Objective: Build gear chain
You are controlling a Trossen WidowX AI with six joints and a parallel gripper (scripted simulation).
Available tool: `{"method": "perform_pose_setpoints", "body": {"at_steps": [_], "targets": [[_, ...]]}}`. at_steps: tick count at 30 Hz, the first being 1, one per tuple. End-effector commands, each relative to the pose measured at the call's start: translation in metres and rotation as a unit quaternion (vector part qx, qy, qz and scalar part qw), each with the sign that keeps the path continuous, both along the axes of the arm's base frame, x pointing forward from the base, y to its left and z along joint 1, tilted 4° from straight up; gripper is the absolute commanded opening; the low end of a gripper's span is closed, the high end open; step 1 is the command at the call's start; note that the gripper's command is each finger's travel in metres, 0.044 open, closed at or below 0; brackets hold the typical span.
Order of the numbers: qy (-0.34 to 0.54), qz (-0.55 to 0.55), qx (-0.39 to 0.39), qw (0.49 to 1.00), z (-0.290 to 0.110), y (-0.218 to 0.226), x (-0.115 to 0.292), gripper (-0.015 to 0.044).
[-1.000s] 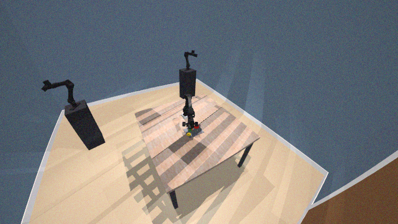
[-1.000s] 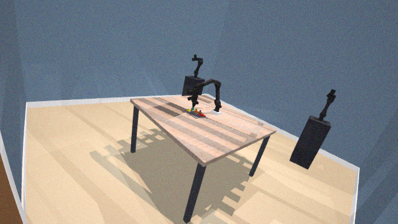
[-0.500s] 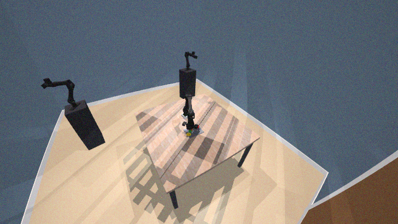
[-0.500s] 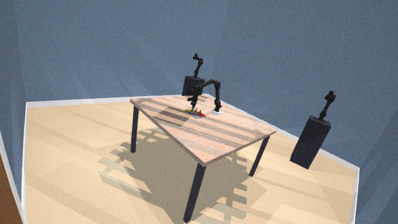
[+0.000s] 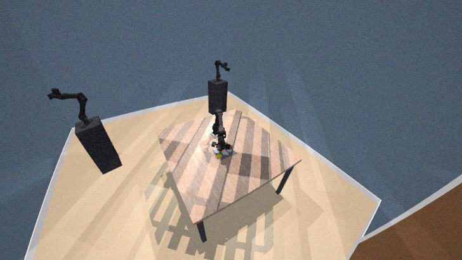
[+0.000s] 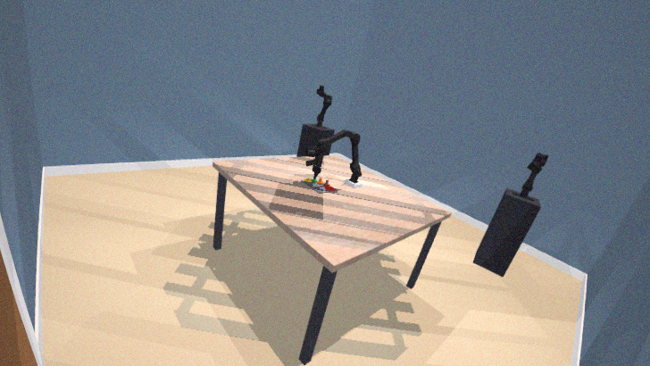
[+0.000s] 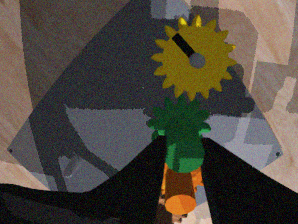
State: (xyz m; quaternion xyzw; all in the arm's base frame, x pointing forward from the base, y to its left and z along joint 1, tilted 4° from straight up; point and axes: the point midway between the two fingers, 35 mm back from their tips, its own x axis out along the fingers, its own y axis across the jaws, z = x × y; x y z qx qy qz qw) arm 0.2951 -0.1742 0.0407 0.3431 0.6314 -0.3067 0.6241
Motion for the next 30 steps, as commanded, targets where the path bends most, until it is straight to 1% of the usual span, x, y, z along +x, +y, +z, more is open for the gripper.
{"method": "perform_pose_setpoints", "body": {"at_steps": [1,9,12,18,30], "targets": [[-0.002,0.051,-0.002,0.999,-0.001,0.0003,-0.0002,0.0],[-0.007,0.153,-0.003,0.988,-0.0026,-0.0003,-0.0005,0.0],[-0.007,0.155,-0.003,0.988,-0.003,-0.0005,0.0,0.0],[-0.005,0.111,-0.003,0.994,-0.0042,0.0001,0.0004,0.0],[0.003,-0.05,0.0,0.999,-0.0058,0.0,-0.0009,0.0]]}}
